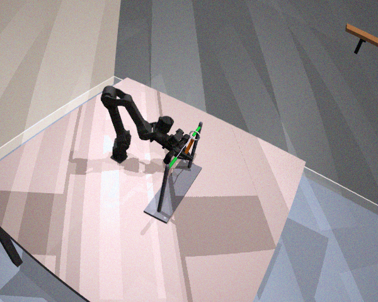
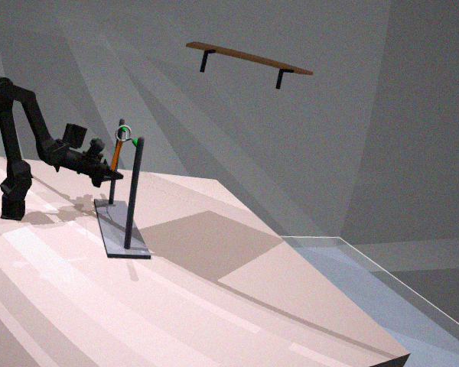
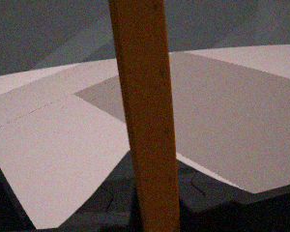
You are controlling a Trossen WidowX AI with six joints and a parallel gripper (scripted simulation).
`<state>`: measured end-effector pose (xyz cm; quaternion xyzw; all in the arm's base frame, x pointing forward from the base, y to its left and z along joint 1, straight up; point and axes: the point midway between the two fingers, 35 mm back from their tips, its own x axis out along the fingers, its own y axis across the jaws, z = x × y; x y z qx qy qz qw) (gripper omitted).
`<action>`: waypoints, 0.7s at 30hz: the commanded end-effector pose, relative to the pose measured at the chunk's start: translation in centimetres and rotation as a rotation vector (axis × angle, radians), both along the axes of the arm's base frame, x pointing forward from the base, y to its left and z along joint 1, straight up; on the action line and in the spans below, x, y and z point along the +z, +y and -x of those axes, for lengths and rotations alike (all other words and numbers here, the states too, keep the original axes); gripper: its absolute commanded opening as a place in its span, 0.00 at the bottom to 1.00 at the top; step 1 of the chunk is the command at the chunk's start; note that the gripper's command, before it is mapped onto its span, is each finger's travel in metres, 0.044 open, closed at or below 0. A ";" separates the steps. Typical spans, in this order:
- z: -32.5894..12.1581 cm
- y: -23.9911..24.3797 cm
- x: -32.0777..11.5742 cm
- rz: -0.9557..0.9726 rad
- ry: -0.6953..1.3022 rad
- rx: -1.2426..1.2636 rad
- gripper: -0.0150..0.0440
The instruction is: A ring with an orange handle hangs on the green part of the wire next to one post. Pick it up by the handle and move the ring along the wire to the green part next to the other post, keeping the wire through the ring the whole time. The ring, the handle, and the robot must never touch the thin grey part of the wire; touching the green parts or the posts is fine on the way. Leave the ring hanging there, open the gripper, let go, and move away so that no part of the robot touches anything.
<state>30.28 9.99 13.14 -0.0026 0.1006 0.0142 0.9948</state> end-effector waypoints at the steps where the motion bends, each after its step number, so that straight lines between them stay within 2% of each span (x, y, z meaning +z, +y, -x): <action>1: 0.0 0.0 0.0 0.000 0.000 0.000 0.09; 11: 0.1 0.0 0.0 0.000 0.000 0.000 0.53; 21: 1.9 0.1 0.5 -0.002 0.003 -0.002 0.53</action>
